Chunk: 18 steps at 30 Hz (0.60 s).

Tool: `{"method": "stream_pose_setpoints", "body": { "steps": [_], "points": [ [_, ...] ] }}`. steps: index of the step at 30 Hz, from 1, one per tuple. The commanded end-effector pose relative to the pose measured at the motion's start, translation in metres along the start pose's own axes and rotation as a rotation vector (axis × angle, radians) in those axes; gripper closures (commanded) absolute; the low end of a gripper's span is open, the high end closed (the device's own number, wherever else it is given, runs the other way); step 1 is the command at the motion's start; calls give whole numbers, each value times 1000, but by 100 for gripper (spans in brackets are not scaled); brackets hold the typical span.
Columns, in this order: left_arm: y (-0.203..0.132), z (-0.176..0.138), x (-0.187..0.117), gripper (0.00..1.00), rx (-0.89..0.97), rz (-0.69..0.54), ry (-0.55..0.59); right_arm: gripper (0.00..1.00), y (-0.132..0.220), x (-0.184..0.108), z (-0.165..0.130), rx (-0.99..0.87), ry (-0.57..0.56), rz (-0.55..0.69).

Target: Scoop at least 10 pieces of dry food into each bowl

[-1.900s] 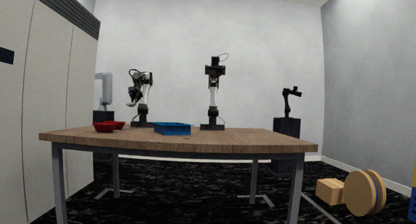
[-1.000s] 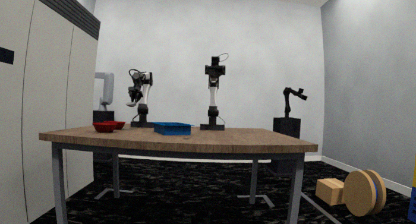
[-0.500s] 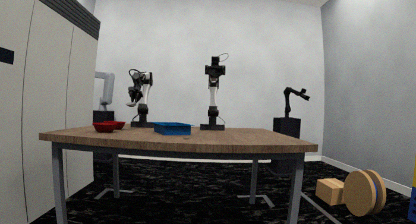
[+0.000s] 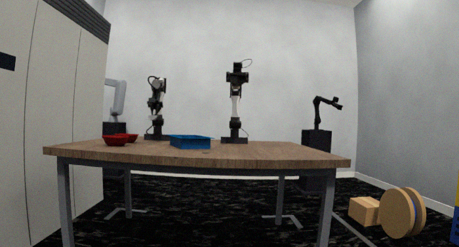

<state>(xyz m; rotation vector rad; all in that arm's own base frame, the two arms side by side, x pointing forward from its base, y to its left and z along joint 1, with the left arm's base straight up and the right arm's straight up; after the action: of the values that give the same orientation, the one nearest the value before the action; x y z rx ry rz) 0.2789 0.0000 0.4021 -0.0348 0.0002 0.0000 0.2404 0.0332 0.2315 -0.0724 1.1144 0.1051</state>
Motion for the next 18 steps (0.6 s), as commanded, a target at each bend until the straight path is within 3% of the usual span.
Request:
{"method": "stream_pose_setpoints", "body": {
  "steps": [1,18],
  "points": [
    [0,13,-4,0,0,-2,-45,100,16,-6,11,-16,11,11],
    [0,13,-4,0,0,-2,-45,100,99,2,13,-224,179,79]
  ]
}}
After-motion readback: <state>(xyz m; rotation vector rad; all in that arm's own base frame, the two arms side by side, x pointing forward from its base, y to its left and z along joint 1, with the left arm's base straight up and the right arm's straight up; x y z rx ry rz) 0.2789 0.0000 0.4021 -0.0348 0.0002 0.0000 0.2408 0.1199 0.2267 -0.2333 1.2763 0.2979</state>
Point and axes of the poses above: on each arm, the point where the finger pads meet when closed, its own x axis out along the fingers, its own y axis across the jaws, z = x × y, the point moved 10 cm from there along -x, back along the fingers, and after that the axes turned 2 degrees about -x, right-handed, at the moved point
